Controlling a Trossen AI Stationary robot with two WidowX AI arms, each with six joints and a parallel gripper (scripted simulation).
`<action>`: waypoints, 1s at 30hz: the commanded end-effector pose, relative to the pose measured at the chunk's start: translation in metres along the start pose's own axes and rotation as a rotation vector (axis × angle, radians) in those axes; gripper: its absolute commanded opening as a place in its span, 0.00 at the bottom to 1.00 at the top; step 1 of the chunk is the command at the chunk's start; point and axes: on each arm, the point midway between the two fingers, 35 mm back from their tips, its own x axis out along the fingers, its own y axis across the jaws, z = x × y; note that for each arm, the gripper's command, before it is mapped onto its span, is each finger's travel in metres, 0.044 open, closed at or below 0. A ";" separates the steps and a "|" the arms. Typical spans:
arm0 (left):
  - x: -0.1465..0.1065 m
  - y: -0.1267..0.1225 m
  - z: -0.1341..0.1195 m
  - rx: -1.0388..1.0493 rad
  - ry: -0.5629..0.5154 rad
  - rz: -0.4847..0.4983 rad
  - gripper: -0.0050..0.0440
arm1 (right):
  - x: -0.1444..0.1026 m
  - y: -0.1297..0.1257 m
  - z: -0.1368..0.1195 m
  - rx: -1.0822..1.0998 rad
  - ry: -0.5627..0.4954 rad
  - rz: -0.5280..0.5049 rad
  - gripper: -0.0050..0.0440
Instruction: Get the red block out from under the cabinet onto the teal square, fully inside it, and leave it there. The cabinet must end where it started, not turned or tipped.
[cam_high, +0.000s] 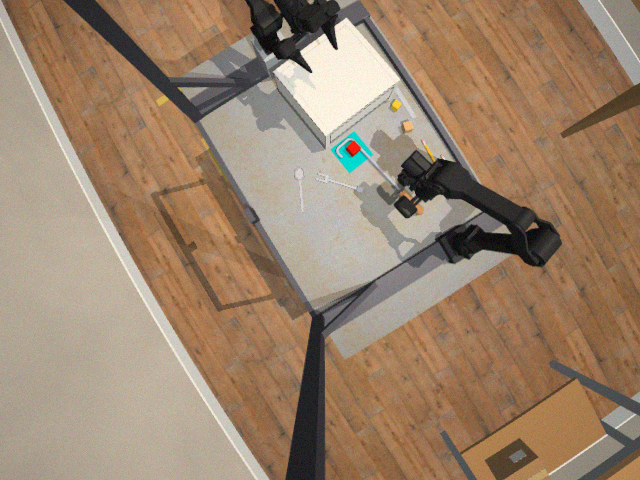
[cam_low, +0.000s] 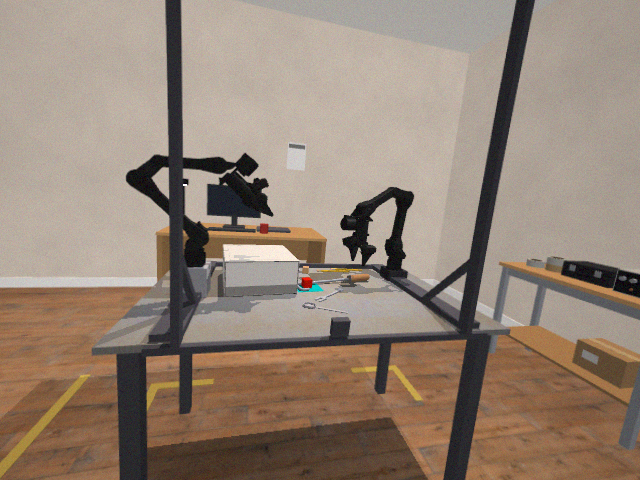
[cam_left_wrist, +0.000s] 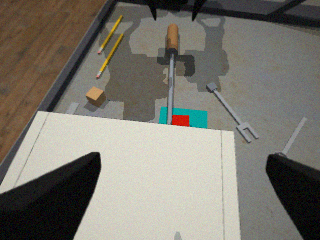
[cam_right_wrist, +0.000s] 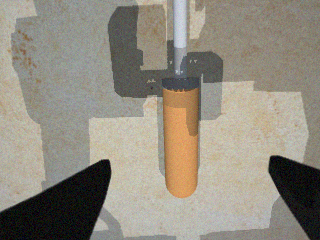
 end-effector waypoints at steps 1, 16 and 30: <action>-0.003 0.001 0.004 -0.001 -0.014 0.001 1.00 | -0.013 0.000 0.025 -0.010 -0.043 0.002 1.00; -0.003 0.001 0.004 -0.001 -0.014 0.001 1.00 | -0.030 0.006 0.180 -0.059 -0.279 0.015 1.00; -0.003 0.001 0.004 -0.001 -0.014 0.001 1.00 | -0.036 0.009 0.237 -0.079 -0.365 0.016 1.00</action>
